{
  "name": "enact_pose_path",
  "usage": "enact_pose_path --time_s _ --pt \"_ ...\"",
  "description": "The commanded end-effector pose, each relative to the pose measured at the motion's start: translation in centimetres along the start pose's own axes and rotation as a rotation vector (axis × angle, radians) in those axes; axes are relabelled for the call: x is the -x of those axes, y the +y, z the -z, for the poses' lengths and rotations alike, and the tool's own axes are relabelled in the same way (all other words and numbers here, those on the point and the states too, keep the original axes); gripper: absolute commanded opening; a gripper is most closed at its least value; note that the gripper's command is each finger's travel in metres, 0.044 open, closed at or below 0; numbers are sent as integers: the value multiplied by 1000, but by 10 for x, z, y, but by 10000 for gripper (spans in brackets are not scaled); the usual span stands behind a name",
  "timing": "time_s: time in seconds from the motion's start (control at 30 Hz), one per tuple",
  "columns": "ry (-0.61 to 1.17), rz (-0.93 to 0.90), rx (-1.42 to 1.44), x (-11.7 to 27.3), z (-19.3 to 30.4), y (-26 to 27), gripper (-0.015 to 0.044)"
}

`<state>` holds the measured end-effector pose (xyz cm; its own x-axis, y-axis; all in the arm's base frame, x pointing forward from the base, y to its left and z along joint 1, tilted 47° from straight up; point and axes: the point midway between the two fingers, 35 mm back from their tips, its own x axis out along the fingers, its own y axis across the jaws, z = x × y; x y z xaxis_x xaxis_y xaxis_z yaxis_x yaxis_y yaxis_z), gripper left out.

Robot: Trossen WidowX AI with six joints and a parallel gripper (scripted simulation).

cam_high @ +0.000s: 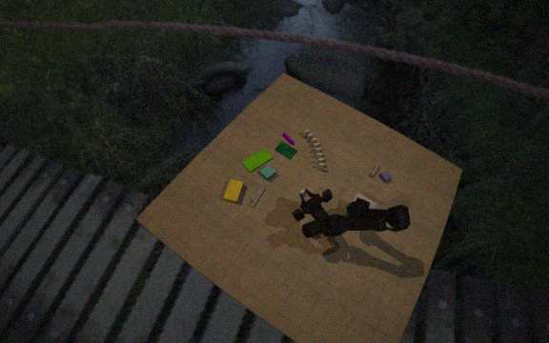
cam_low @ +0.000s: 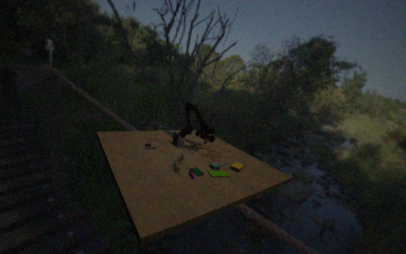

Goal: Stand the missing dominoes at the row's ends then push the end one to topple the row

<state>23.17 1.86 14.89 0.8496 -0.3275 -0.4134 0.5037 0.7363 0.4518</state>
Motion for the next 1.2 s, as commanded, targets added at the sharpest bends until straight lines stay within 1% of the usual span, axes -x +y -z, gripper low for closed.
enact_pose_path --time_s 0.0,0.27,0.93,1.17 --pt "-60 -33 -84 5 0 -2 107" --pt "-168 -114 -280 17 -4 -4 107" --pt "-170 -116 -284 17 -4 -4 107" --pt "-164 -110 -286 13 6 3 107"
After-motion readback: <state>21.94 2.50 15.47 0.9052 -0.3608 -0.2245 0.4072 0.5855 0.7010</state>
